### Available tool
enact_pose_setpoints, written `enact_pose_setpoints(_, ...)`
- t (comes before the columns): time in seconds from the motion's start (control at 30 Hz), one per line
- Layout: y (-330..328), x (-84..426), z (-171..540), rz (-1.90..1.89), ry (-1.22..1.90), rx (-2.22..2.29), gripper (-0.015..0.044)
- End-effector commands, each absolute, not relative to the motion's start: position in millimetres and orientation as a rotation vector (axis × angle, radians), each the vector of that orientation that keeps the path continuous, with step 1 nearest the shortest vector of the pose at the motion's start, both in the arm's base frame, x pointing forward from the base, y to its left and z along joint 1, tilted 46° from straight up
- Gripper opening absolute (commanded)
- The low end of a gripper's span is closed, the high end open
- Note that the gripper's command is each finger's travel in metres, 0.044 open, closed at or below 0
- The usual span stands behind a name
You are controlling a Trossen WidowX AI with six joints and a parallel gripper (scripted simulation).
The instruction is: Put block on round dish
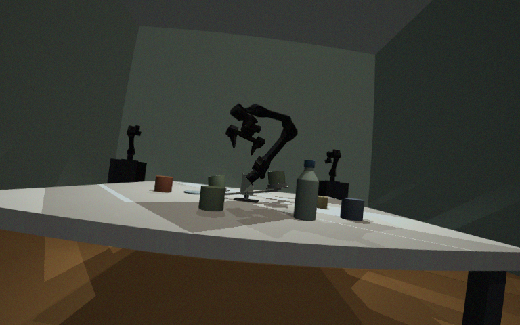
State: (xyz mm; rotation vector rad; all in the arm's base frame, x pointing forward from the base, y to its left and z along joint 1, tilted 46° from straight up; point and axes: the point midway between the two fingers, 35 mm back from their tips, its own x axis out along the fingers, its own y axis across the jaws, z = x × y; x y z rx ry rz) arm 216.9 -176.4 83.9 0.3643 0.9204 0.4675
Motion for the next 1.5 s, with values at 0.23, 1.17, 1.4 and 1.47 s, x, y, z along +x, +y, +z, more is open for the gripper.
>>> enact_pose_setpoints(0.23, -185, 236, 50, 0.706, 0.934, 0.125, 0.0440)
enact_pose_setpoints(1.17, -190, 270, -48, 1.301, 0.743, -0.433, 0.0440)
enact_pose_setpoints(1.4, -180, 271, -58, 1.301, 0.742, -0.433, 0.0440)
enact_pose_setpoints(1.47, -179, 271, -59, 1.301, 0.742, -0.433, 0.0440)
